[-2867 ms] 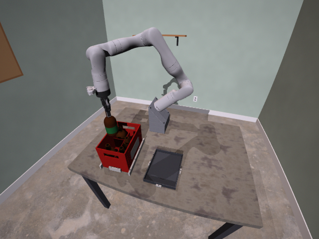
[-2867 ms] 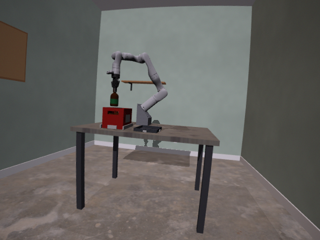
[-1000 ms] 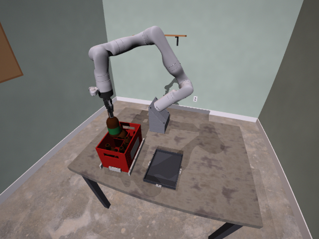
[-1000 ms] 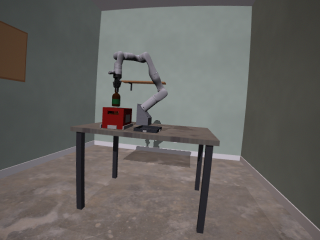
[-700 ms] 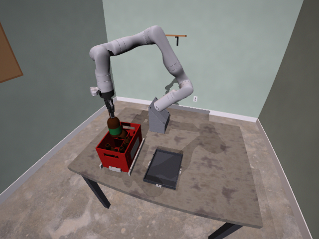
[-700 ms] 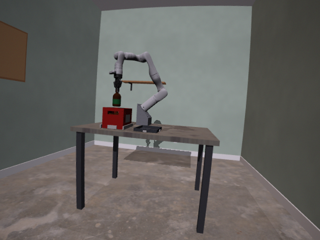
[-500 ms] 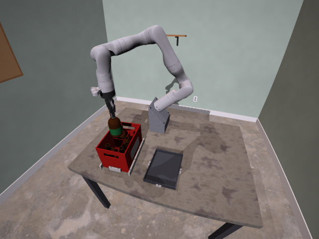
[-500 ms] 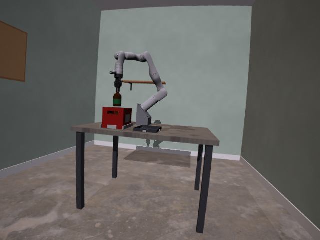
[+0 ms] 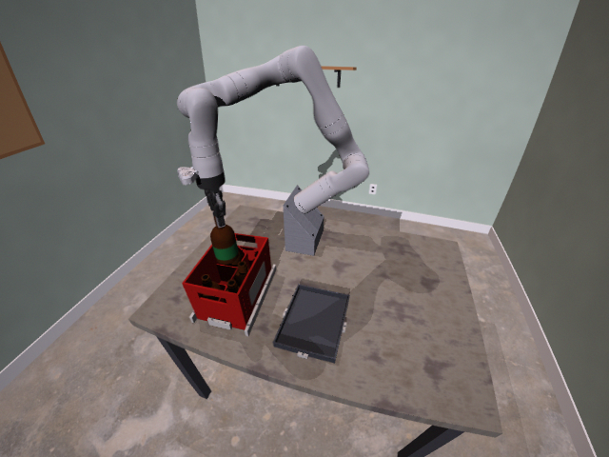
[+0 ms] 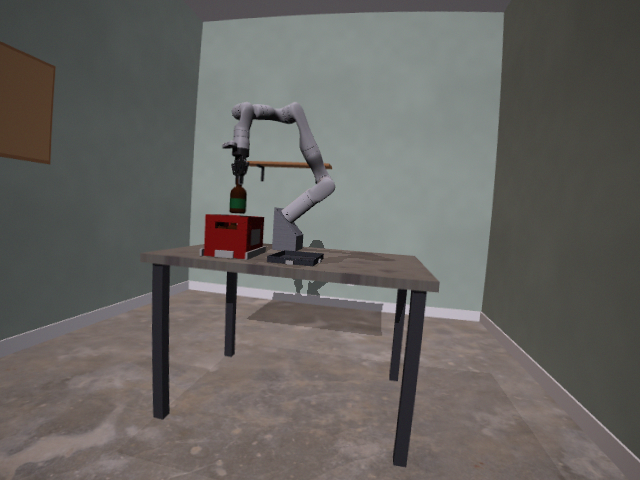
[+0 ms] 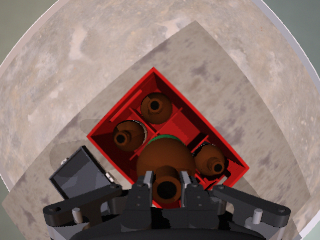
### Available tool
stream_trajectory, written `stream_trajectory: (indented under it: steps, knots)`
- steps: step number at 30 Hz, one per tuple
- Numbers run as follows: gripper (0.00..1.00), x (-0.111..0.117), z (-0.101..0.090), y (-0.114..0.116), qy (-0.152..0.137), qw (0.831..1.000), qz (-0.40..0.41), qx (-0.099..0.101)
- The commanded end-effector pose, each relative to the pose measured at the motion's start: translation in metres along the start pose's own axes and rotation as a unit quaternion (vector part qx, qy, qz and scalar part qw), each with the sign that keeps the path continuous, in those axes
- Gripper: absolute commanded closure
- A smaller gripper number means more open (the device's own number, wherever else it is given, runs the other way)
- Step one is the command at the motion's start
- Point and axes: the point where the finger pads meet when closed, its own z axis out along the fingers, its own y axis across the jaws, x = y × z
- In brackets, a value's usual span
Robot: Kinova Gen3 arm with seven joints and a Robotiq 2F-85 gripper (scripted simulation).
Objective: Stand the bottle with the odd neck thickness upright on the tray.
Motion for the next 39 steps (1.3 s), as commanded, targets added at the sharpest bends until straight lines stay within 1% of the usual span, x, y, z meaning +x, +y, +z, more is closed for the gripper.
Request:
stream_trajectory:
  steps: [1, 10, 25, 27, 39]
  knots:
    - [1.0, -0.003, -0.002, -0.003, 0.002, 1.0, -0.001, -0.001]
    - [1.0, -0.009, -0.002, -0.013, 0.002, 1.0, -0.001, -0.001]
    - [1.0, -0.026, -0.002, -0.036, 0.002, 1.0, -0.001, -0.001]
    - [1.0, -0.026, -0.002, -0.036, 0.002, 1.0, -0.001, -0.001]
    - [1.0, -0.043, -0.002, -0.059, 0.002, 1.0, -0.001, -0.001]
